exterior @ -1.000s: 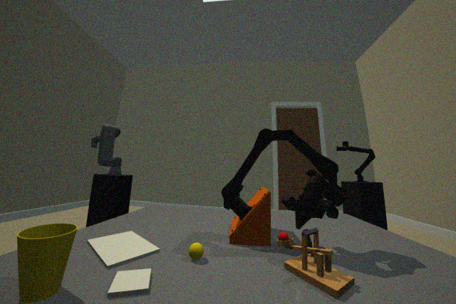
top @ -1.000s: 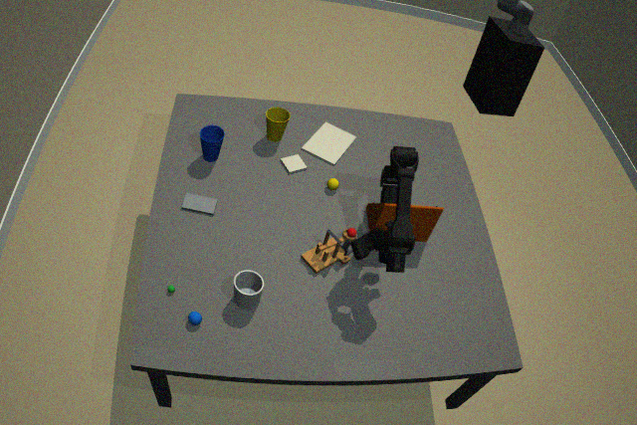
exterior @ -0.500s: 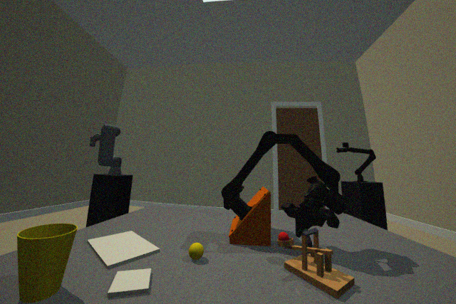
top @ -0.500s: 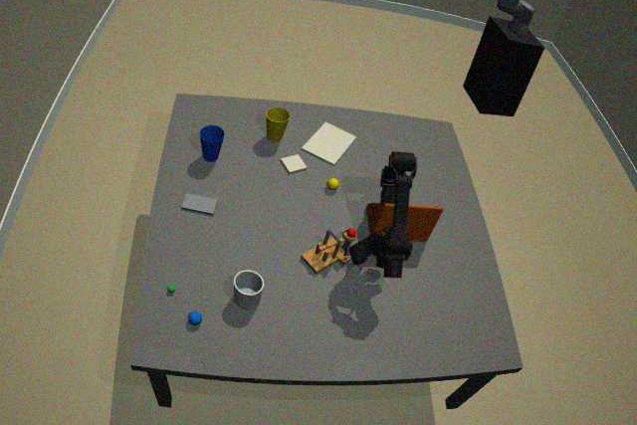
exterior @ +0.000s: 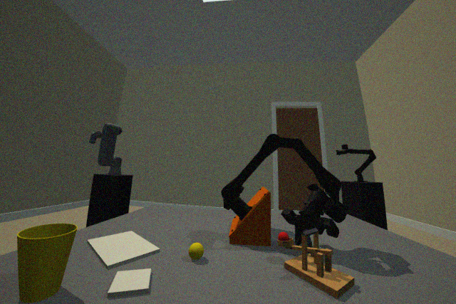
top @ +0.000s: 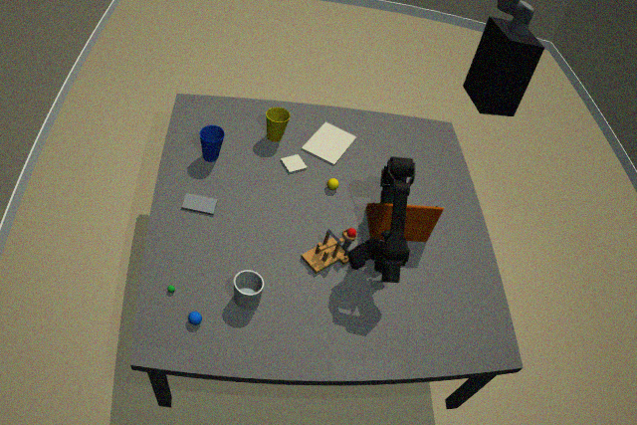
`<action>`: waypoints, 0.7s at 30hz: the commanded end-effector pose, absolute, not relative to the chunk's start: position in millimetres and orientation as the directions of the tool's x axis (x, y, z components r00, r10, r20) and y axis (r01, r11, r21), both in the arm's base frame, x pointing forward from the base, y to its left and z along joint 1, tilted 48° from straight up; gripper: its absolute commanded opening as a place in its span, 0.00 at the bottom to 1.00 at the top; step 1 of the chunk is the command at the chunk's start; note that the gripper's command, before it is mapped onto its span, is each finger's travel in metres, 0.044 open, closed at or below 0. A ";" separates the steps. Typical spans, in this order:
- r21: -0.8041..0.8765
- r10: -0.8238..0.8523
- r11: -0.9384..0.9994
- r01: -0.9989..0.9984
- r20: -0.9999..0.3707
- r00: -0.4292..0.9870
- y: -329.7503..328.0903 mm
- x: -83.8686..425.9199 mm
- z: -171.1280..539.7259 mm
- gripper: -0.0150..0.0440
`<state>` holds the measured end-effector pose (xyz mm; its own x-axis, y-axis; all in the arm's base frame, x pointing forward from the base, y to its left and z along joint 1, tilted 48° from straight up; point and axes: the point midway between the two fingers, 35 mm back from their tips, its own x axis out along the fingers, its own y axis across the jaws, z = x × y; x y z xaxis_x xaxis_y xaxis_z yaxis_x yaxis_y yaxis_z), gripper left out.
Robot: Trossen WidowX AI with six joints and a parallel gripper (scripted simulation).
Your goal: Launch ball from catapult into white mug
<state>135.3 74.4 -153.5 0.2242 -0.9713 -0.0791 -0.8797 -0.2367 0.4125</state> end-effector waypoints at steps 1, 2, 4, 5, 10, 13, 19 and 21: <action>0.425 -0.971 -0.235 -0.874 -0.067 0.229 67.8 133.7 -156.7 0.25; 0.425 -0.971 -0.237 -0.873 -0.071 0.229 66.0 133.5 -158.0 0.25; 0.426 -0.969 -0.247 -0.870 -0.096 0.229 55.2 131.8 -165.0 0.25; 0.426 -0.968 -0.249 -0.870 -0.100 0.229 53.3 131.5 -166.2 0.25; 0.426 -0.968 -0.249 -0.870 -0.100 0.229 53.3 131.5 -166.2 0.25; 0.432 -0.963 -0.269 -0.861 -0.118 0.242 76.6 133.4 -161.0 0.25; 0.466 -0.937 -0.349 -0.813 -0.191 0.292 168.1 122.0 -124.2 0.25; 0.471 -0.933 -0.360 -0.805 -0.202 0.299 179.4 118.2 -117.5 0.25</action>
<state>126.9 148.8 -134.8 0.2878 -0.9425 -0.1700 -0.8241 -0.3341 0.4573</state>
